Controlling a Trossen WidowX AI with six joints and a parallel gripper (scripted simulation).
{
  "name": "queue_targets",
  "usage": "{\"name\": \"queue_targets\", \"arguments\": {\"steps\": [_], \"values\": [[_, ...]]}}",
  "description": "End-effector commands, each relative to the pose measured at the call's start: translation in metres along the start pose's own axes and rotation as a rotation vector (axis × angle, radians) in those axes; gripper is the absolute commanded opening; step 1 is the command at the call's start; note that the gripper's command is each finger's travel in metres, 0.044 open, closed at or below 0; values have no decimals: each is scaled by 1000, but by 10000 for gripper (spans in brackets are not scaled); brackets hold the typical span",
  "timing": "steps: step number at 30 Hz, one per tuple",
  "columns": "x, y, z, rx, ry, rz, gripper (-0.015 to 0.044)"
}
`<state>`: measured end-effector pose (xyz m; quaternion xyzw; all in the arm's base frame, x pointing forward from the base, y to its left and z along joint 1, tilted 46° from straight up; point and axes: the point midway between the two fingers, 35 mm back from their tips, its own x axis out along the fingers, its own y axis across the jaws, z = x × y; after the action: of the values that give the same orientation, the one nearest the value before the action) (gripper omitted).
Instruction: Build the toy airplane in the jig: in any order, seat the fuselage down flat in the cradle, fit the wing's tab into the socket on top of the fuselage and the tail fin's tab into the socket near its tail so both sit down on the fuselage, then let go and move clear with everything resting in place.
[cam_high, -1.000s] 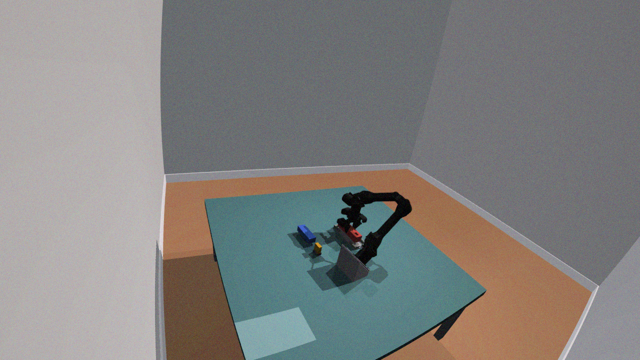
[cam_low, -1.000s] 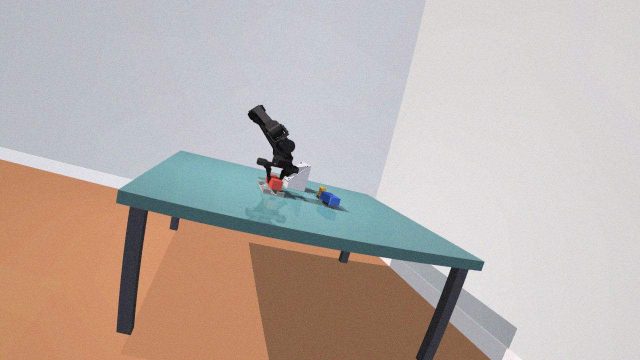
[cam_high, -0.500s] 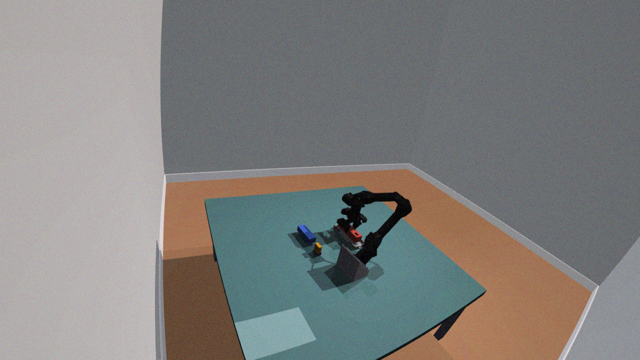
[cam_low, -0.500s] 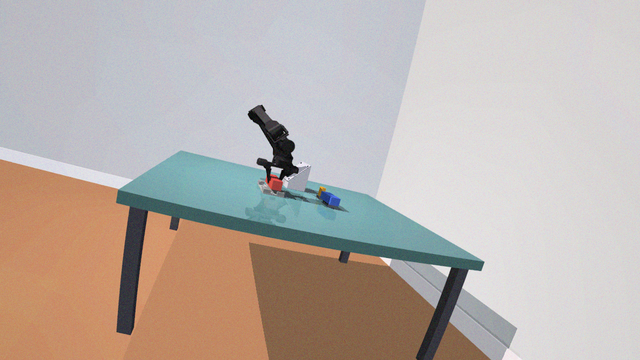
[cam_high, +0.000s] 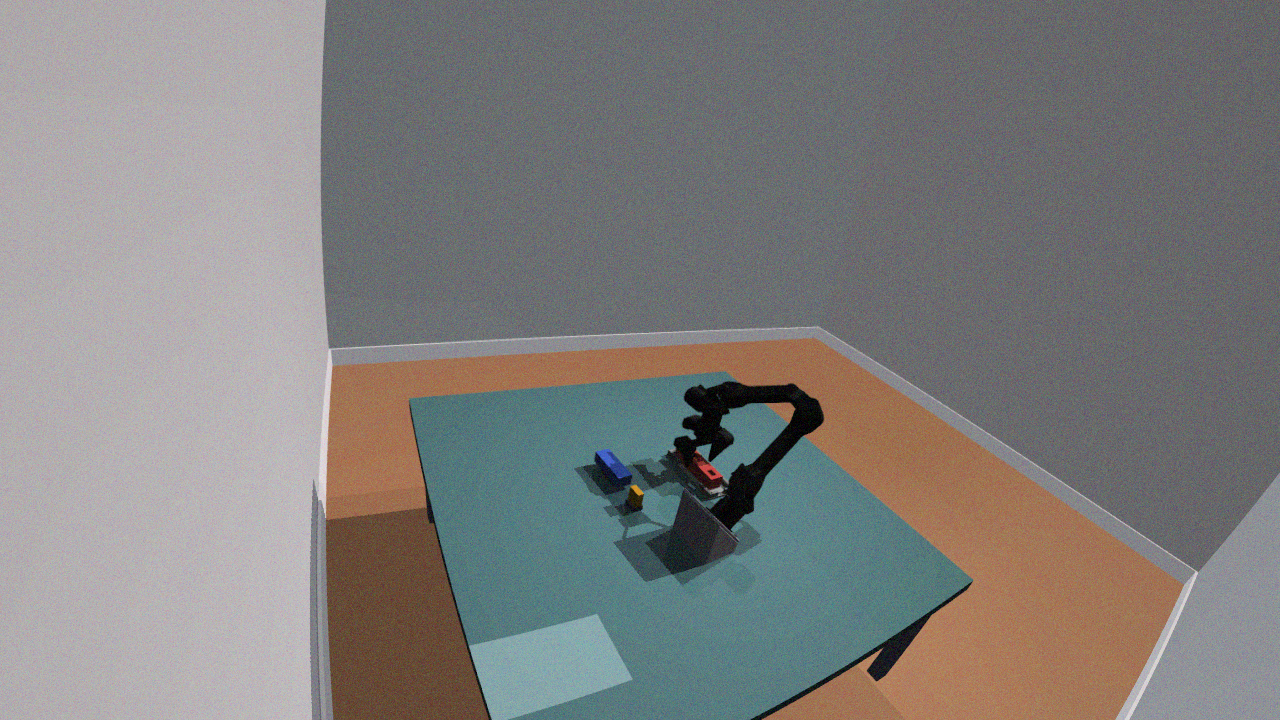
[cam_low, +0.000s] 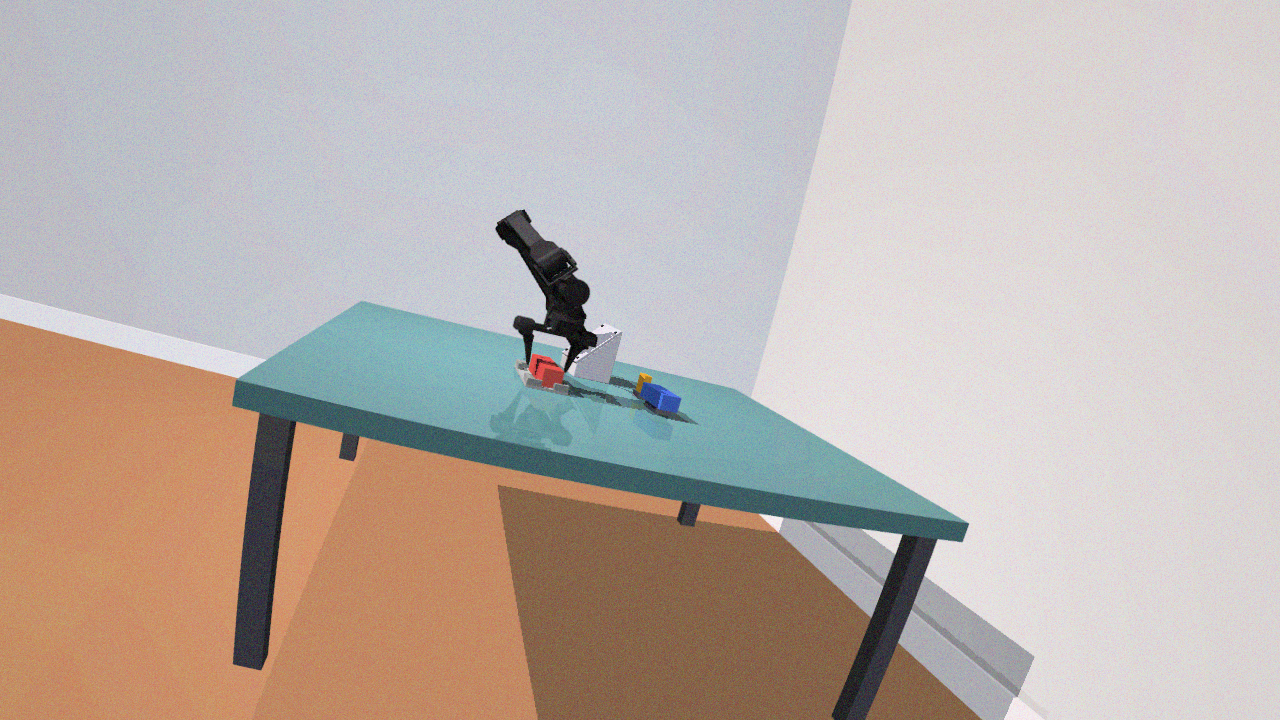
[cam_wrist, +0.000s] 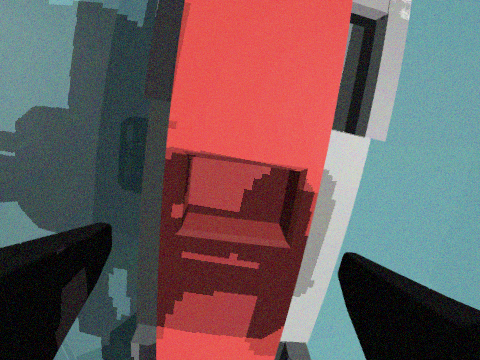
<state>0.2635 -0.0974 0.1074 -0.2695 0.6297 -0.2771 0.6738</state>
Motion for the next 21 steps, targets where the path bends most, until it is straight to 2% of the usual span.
{"name": "queue_targets", "arguments": {"steps": [1,4,11,21], "values": [[0,0,0,1,0,0,440],[-10,1,2,0,0,4,440],[-102,2,1,-7,6,0,440],[-103,2,5,-46,5,-1,440]]}}
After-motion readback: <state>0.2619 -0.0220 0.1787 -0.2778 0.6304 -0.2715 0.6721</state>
